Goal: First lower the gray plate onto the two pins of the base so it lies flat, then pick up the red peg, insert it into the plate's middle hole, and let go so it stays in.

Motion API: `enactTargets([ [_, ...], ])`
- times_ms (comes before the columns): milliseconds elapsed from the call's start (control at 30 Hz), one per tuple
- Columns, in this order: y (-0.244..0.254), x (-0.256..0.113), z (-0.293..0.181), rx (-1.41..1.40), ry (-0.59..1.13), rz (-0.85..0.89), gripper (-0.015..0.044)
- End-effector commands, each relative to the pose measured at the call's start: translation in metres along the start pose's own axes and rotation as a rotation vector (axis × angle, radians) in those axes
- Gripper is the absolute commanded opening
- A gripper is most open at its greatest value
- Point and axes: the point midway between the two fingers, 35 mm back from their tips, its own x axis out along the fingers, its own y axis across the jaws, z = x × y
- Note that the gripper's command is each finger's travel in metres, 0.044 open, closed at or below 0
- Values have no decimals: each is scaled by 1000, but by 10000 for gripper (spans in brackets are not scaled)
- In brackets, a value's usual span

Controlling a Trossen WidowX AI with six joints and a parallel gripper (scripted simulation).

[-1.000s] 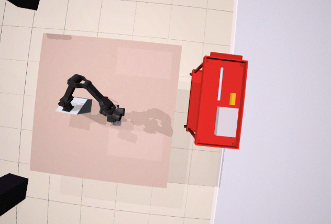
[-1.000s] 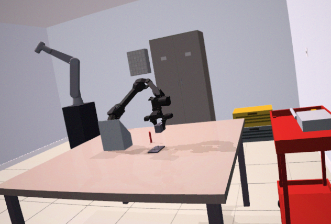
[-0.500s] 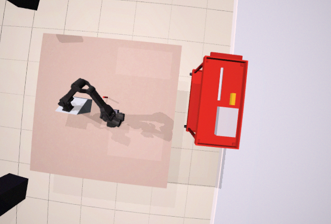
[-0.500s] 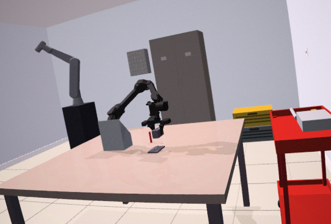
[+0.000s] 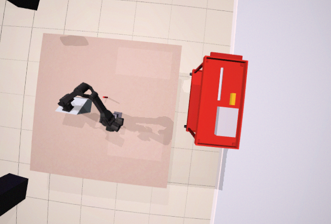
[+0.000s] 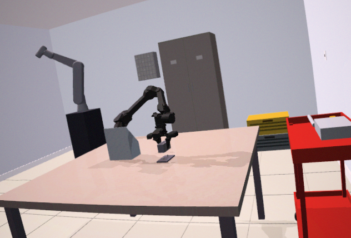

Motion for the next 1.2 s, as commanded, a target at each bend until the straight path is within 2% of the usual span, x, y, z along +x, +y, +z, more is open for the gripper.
enactTargets([
  [0,-1,2,2,-4,-2,-2,0],
  [600,-2,3,3,-4,-2,-2,0],
  [1167,-2,26,3,-4,-1,-2,0],
])
